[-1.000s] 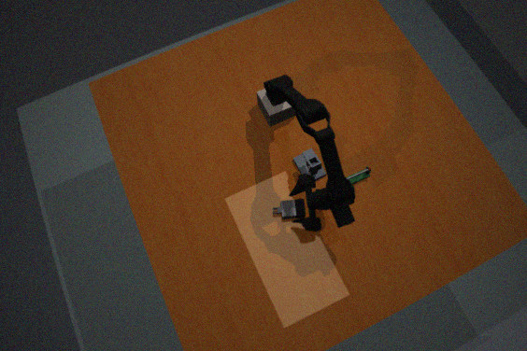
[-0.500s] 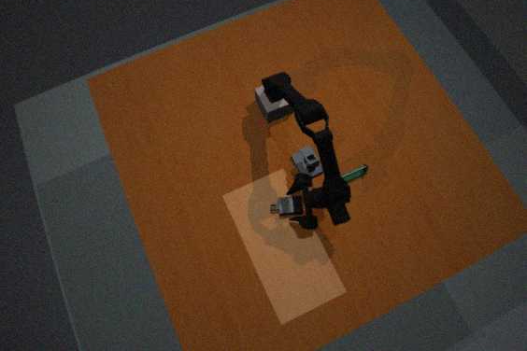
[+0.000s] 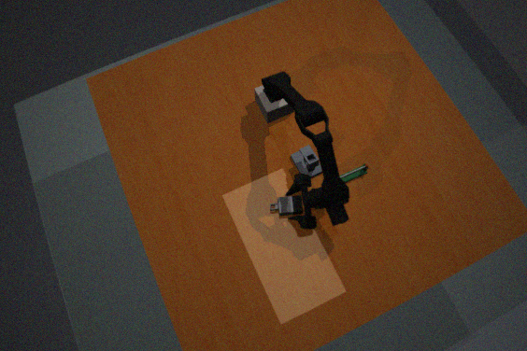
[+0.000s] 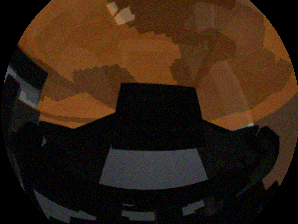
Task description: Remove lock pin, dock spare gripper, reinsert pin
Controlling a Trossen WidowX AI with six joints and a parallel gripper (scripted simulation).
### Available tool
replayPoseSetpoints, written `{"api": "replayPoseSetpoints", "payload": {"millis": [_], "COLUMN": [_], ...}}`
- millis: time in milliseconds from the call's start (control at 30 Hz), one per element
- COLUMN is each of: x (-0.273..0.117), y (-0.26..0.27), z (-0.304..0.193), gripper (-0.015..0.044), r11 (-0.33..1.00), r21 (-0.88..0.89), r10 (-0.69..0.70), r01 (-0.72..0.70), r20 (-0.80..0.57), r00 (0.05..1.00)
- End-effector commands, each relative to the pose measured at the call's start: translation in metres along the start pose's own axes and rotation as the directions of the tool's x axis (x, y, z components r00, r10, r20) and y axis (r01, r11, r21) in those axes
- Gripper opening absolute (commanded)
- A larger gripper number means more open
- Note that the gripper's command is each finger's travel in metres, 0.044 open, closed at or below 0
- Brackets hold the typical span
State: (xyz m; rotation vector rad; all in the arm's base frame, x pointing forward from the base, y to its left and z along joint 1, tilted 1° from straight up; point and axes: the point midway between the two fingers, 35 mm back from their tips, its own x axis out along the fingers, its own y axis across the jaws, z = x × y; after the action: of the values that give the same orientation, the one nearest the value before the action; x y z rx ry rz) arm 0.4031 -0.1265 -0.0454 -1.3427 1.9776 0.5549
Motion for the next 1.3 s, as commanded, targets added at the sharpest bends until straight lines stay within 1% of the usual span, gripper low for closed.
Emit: {"api": "replayPoseSetpoints", "payload": {"millis": [0, 100, 300, 433, 567, 933, 1267], "x": [0.002, 0.002, 0.002, -0.004, -0.022, -0.08, -0.08], "y": [0.001, 0.001, 0.0, -0.001, -0.003, -0.001, 0.0], "z": [0.001, 0.001, 0.001, -0.004, -0.021, -0.08, -0.078], "gripper": [0.0335, 0.0256, 0.0216, 0.0111, 0.0006, 0.0, 0.0], "r11": [1.0, 1.0, 1.0, 1.0, 1.0, 1.0, 1.0], "r21": [0.001, 0.001, 0.001, 0.001, 0.001, 0.001, 0.004], "r10": [0.002, 0.002, 0.002, 0.002, 0.001, 0.001, 0.006], "r01": [-0.002, -0.002, -0.002, -0.002, -0.001, -0.001, -0.006], "r20": [-0.003, -0.003, -0.003, -0.003, -0.003, -0.003, 0.003], "r00": [1.0, 1.0, 1.0, 1.0, 1.0, 1.0, 1.0]}}
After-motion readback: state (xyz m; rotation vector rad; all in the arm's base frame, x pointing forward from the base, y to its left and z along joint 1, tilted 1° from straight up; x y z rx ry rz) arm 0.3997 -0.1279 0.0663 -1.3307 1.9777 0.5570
